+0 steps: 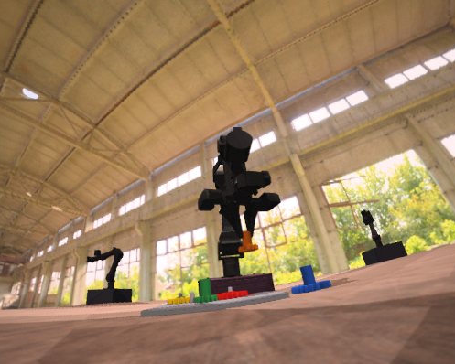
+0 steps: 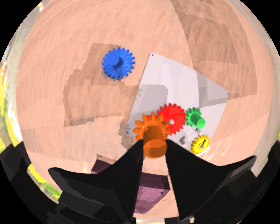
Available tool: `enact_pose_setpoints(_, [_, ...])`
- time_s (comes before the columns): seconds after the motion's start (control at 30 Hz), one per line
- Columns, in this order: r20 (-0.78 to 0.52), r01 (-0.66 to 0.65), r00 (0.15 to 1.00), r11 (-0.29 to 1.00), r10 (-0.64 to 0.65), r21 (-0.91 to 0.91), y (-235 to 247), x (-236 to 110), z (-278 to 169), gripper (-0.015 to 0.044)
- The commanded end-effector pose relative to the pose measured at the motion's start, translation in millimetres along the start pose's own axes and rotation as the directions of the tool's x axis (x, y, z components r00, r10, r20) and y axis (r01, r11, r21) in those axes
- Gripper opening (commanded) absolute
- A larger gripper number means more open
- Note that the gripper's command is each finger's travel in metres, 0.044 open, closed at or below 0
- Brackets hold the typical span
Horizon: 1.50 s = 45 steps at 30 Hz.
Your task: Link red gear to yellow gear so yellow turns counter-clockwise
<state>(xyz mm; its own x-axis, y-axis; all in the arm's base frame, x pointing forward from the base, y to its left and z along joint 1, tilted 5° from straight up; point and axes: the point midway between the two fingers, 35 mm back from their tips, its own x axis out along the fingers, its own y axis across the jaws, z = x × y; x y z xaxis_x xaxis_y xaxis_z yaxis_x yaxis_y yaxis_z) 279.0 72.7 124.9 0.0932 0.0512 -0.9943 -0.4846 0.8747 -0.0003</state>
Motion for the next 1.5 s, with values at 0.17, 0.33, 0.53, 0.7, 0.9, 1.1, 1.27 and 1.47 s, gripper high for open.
enact_pose_setpoints(0.17, [0.0,-0.003,1.0,1.0,0.003,-0.005,-18,7,-3,0.0])
enact_pose_setpoints(0.33, [-0.001,-0.003,1.0,1.0,0.003,-0.008,-28,10,-6,0.0])
enact_pose_setpoints(0.53, [-0.001,-0.002,1.0,1.0,0.002,-0.011,-41,13,-9,0.0])
enact_pose_setpoints(0.7, [-0.001,-0.001,1.0,1.0,0.001,-0.014,-51,16,-13,0.0])
enact_pose_setpoints(0.9, [-0.001,0.0,1.0,1.0,0.0,-0.017,-63,20,-17,0.0])
enact_pose_setpoints(1.1, [-0.001,0.001,1.0,1.0,-0.001,-0.02,-74,24,-23,0.0])
enact_pose_setpoints(1.27, [0.0,0.001,1.0,1.0,-0.001,-0.023,-84,27,-28,0.0])
enact_pose_setpoints(1.47, [0.0,0.002,1.0,1.0,-0.002,-0.026,-96,30,-34,0.0])
